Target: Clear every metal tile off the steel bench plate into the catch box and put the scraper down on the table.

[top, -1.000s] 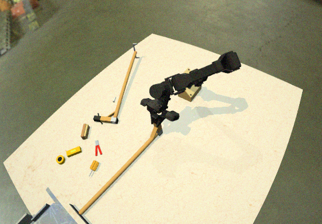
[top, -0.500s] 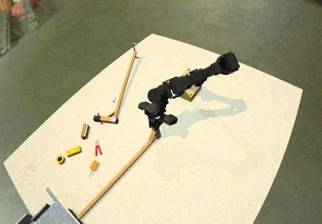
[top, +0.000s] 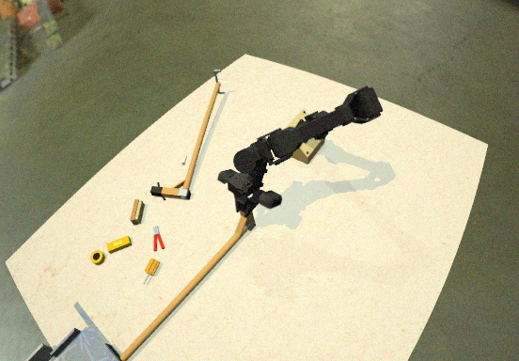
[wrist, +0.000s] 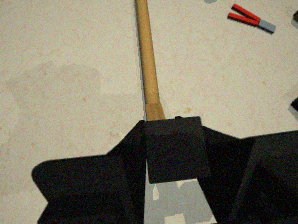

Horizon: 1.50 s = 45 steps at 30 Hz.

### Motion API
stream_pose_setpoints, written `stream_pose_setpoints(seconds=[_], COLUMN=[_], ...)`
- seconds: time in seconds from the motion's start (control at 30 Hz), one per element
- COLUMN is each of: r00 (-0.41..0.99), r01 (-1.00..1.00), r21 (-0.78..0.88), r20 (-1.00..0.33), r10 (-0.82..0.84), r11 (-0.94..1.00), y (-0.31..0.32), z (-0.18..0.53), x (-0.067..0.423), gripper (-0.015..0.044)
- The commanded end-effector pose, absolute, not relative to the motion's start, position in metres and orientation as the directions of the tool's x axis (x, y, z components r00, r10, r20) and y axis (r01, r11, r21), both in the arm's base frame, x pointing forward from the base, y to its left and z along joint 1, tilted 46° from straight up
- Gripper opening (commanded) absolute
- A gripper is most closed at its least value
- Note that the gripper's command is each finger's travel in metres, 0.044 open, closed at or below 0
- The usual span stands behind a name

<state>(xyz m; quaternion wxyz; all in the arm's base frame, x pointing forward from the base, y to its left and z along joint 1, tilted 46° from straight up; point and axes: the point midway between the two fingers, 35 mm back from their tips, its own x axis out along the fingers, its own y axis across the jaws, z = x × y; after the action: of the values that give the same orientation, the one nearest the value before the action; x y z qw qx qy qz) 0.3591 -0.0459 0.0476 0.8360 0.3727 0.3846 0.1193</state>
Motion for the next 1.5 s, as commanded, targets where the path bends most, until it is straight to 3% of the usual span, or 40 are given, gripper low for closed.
stream_pose_setpoints(seconds=[0.0,1.47], r00=[0.686,0.688], r01=[0.081,0.076], r21=[0.712,0.712], r20=[-0.548,-0.544], r10=[0.479,0.48], r11=[0.698,0.698], y=[-0.05,-0.055], z=[0.051,0.059], x=[0.368,0.436], gripper=[0.0,0.0])
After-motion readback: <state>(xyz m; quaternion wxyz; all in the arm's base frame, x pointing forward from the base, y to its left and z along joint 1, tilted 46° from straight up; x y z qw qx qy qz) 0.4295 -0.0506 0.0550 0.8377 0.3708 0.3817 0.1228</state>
